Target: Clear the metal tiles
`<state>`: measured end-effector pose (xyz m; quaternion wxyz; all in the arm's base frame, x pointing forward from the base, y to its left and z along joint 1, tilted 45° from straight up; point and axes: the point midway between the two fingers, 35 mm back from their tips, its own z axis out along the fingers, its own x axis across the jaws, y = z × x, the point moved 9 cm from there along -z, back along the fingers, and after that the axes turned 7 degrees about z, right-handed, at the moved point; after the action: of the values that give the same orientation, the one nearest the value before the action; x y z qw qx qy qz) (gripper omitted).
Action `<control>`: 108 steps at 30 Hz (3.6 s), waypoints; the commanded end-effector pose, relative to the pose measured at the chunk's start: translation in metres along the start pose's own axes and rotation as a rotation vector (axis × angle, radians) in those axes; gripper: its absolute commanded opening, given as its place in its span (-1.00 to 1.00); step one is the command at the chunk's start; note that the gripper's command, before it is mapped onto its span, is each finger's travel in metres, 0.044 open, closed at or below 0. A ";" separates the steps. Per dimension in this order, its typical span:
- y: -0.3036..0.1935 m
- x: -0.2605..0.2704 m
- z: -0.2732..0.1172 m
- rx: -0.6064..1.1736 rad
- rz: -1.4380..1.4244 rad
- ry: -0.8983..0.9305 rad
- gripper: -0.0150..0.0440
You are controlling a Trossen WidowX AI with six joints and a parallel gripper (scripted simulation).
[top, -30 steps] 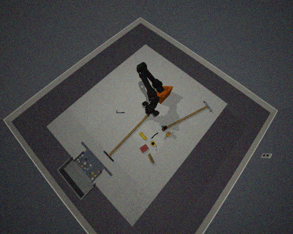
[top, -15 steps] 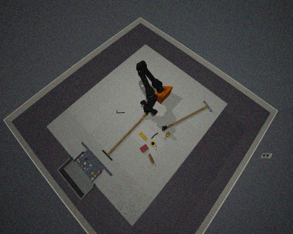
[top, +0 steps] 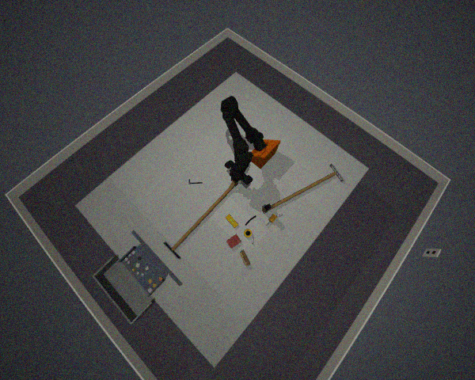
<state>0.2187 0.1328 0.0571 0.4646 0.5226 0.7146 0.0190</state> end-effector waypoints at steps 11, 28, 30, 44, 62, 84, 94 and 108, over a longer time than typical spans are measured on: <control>0.005 -0.019 -0.002 -0.006 0.008 0.007 -0.49; 0.006 -0.042 -0.002 -0.006 0.006 0.006 -0.49; 0.006 -0.044 -0.002 -0.006 0.006 0.006 -0.49; 0.005 -0.063 -0.003 -0.009 0.003 0.002 -0.49; 0.008 -0.072 -0.001 -0.011 0.002 -0.001 -0.49; 0.038 -0.073 0.015 -0.010 0.008 -0.004 -0.49; 0.052 -0.074 0.024 -0.011 0.010 -0.006 -0.49; 0.070 -0.074 0.038 -0.012 0.013 -0.010 -0.49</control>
<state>0.2904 0.0878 0.1160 0.4694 0.5264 0.7087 0.0163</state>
